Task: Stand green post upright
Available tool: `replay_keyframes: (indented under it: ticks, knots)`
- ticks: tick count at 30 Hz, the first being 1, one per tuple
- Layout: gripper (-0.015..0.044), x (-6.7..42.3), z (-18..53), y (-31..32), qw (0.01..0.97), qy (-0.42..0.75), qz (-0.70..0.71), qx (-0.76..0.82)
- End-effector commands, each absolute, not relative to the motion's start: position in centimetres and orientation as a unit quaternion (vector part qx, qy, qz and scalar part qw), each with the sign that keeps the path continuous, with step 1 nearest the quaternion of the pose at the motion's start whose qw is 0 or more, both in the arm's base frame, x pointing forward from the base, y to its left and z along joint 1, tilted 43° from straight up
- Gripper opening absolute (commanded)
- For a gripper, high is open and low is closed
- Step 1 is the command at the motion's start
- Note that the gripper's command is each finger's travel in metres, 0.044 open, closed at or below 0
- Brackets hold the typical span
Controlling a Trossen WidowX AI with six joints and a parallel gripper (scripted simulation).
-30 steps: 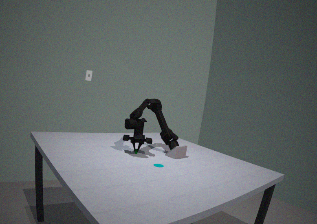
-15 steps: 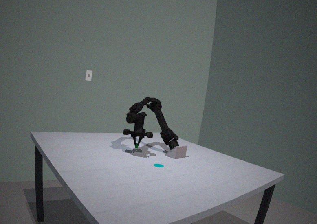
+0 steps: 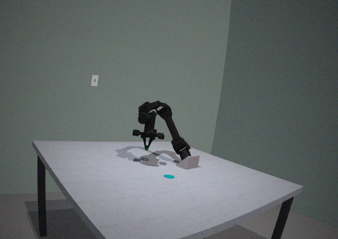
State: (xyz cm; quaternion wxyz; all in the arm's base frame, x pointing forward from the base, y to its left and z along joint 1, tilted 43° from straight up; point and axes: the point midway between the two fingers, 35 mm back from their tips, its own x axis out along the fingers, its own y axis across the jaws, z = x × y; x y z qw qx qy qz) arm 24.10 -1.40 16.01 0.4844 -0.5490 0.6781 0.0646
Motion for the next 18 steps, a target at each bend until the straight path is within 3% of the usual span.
replay_keyframes:
  ticks: [1, 18]
  knots:
    - [0.0023, 23.9, 17.3, -0.4, 0.488, 0.677, 0.064, -0.548]
    - [0.0023, 24.7, 16.7, 2.5, 0.482, 0.674, 0.077, -0.554]
